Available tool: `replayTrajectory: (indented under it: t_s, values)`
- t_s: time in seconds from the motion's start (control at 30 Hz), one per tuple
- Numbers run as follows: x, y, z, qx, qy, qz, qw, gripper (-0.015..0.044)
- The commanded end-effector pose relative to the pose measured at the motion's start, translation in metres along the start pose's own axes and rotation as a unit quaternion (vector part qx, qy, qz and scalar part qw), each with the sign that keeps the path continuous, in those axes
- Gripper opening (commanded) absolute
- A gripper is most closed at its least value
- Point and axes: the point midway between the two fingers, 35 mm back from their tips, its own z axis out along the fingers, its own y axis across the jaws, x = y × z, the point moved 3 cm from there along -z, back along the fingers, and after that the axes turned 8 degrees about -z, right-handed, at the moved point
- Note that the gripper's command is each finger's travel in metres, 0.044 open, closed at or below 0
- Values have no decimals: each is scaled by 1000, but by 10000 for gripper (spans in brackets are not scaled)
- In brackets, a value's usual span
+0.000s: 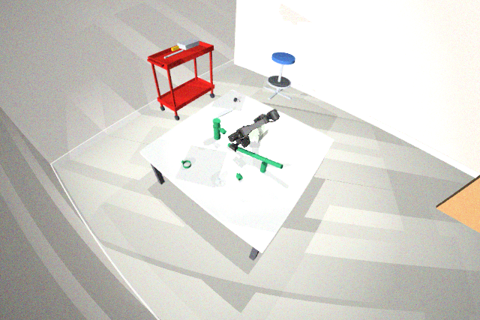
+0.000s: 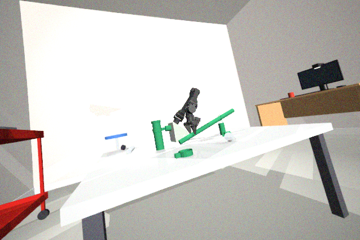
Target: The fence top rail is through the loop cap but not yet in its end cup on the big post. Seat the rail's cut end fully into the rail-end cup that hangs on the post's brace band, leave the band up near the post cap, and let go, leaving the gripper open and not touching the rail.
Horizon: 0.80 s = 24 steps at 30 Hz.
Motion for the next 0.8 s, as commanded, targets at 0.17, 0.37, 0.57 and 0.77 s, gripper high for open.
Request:
replayTrajectory:
  t_s: [0.17, 0.37, 0.57, 0.77]
  values:
    - [-1, 3, 15, -3, -3, 2, 1000, 440]
    - [-2, 3, 23, -3, -4, 2, 1000, 440]
    - [-2, 4, 24, -3, -4, 2, 1000, 309]
    - [-2, 4, 24, -3, -4, 2, 1000, 190]
